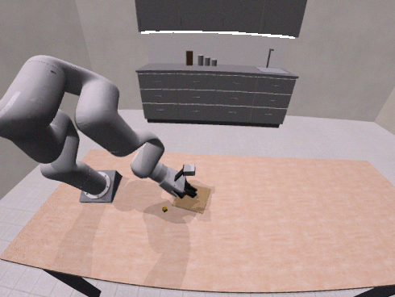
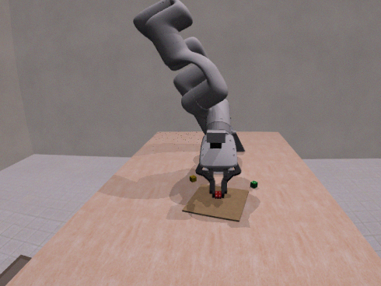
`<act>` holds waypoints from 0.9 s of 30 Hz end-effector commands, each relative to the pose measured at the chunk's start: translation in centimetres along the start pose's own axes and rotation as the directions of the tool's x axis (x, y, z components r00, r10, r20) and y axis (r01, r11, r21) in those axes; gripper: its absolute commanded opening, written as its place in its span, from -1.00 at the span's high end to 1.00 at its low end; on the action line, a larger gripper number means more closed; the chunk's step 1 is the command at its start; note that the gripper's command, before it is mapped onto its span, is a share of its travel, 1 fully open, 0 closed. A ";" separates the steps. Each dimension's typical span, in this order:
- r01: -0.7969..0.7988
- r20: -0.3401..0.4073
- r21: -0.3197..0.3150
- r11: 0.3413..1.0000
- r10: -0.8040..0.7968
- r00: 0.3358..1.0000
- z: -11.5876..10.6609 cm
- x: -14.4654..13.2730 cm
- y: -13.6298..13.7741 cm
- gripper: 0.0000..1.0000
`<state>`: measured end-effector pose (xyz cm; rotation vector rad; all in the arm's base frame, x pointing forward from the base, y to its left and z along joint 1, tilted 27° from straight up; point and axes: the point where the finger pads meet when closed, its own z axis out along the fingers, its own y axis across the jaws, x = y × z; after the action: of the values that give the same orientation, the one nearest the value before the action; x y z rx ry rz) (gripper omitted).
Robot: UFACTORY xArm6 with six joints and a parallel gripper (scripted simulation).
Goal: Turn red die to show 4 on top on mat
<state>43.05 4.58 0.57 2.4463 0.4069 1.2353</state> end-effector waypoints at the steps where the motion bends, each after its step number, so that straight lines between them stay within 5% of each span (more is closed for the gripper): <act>1: -0.001 -0.003 0.000 1.000 0.001 1.000 0.2 -0.1 0.0 0.78; 27: -0.001 -0.003 0.000 1.000 0.001 1.000 0.5 -0.4 0.0 0.78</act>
<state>43.11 4.27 -0.06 2.4463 0.4069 1.2355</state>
